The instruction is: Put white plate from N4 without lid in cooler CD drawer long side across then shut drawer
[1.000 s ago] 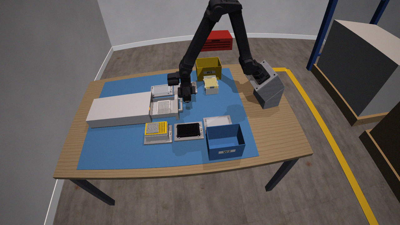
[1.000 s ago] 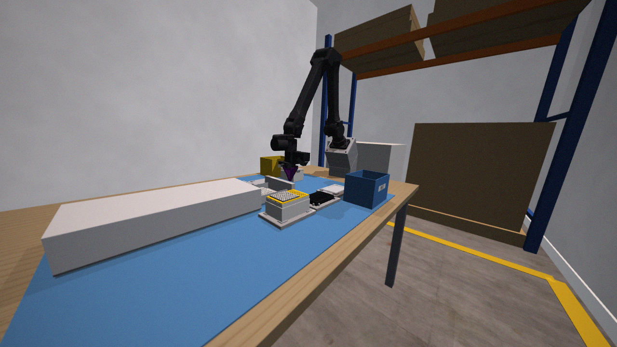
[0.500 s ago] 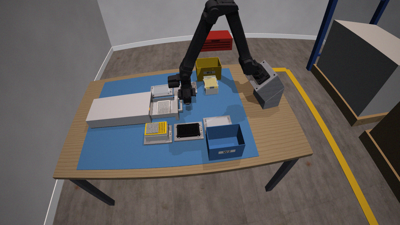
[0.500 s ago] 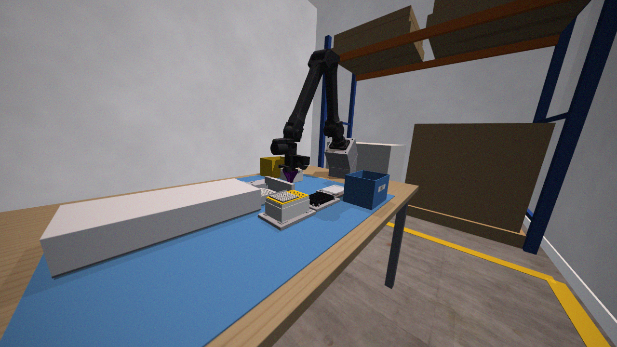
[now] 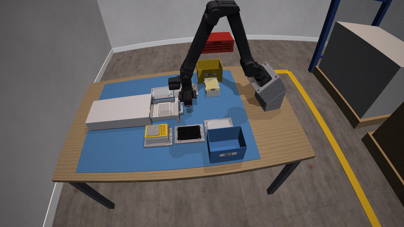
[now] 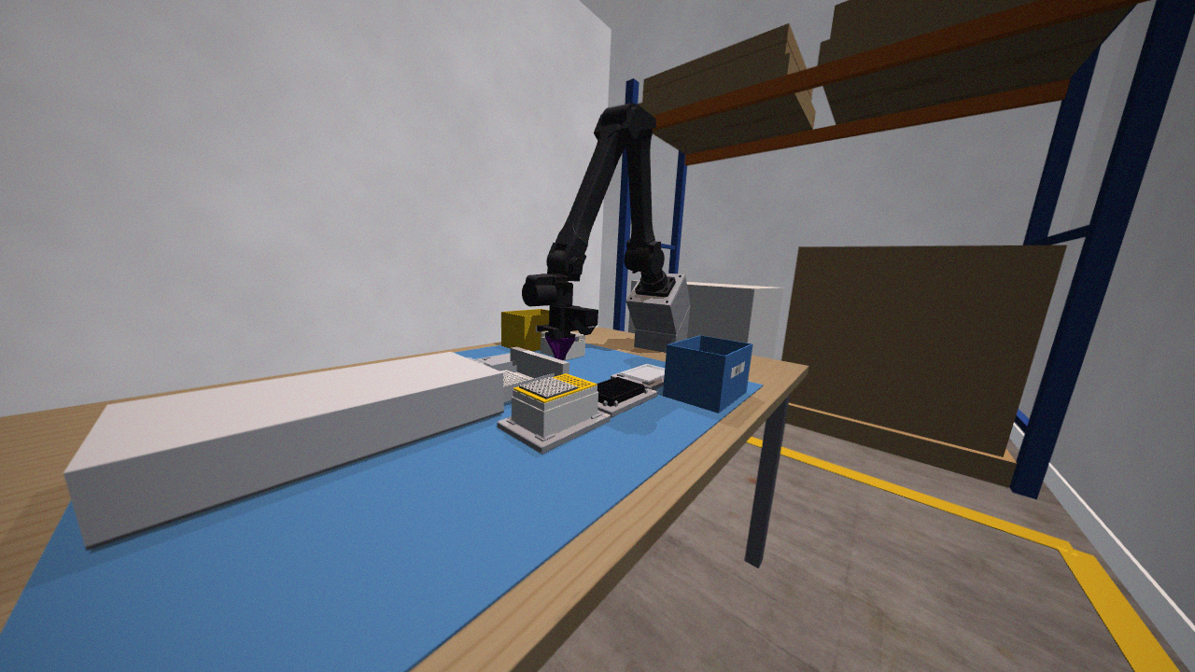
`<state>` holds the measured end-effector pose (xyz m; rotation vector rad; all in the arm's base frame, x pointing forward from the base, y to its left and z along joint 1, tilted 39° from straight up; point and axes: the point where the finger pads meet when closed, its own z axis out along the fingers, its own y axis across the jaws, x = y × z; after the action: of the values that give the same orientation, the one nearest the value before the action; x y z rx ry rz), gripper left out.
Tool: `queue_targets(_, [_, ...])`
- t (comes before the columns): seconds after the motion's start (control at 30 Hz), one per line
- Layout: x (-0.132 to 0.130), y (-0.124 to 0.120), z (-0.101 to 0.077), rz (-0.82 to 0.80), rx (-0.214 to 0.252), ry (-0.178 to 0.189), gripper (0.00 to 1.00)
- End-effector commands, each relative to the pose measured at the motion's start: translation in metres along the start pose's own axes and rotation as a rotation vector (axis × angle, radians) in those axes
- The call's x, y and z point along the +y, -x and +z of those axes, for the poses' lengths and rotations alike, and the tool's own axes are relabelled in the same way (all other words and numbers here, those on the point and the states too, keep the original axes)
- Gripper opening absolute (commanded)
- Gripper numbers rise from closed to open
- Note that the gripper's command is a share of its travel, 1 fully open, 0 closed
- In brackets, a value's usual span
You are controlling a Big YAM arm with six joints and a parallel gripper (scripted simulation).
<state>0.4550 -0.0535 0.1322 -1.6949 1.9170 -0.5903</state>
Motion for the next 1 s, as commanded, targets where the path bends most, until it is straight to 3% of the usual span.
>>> queue_targets(0.0, [0.003,0.005,0.007,0.001,-0.006,0.004,0.00])
queue_targets(0.9, [0.003,0.005,0.007,0.001,-0.006,0.004,0.00])
queue_targets(0.97, [-0.018,0.005,0.002,-0.002,-0.007,-0.025,0.00])
